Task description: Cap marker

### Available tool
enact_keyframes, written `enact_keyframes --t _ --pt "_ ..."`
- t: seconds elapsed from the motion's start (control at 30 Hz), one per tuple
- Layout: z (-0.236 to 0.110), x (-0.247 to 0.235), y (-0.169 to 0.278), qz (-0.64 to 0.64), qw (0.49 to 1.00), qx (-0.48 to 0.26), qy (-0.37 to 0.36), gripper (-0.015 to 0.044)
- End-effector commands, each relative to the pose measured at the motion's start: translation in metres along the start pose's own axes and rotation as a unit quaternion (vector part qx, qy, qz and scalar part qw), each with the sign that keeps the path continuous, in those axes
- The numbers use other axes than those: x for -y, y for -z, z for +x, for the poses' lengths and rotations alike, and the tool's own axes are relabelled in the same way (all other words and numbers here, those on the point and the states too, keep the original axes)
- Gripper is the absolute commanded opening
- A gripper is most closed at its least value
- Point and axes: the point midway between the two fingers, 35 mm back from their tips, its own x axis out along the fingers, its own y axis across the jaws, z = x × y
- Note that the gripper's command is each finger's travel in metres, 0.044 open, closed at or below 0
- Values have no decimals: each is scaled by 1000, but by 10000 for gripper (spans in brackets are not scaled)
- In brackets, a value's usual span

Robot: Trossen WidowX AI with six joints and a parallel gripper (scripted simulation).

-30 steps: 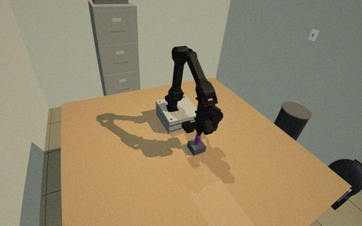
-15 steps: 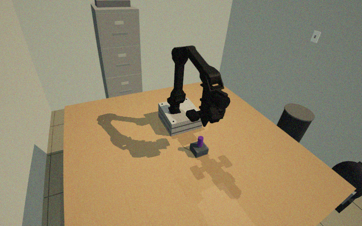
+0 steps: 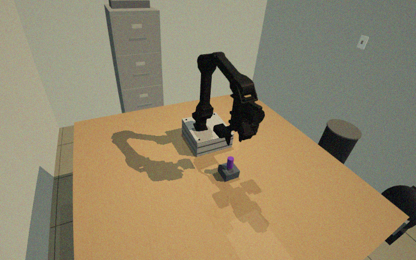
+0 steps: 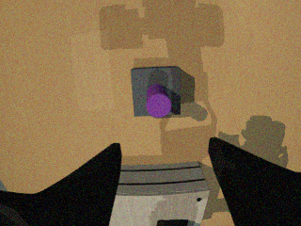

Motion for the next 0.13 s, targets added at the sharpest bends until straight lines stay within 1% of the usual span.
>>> enact_keyframes --t 0.0,0.07,0.1 --pt "0 0 0 0 1000 -1 0 394" --pt "0 0 0 0 1000 -1 0 440" --pt "0 0 0 0 1000 -1 0 440"
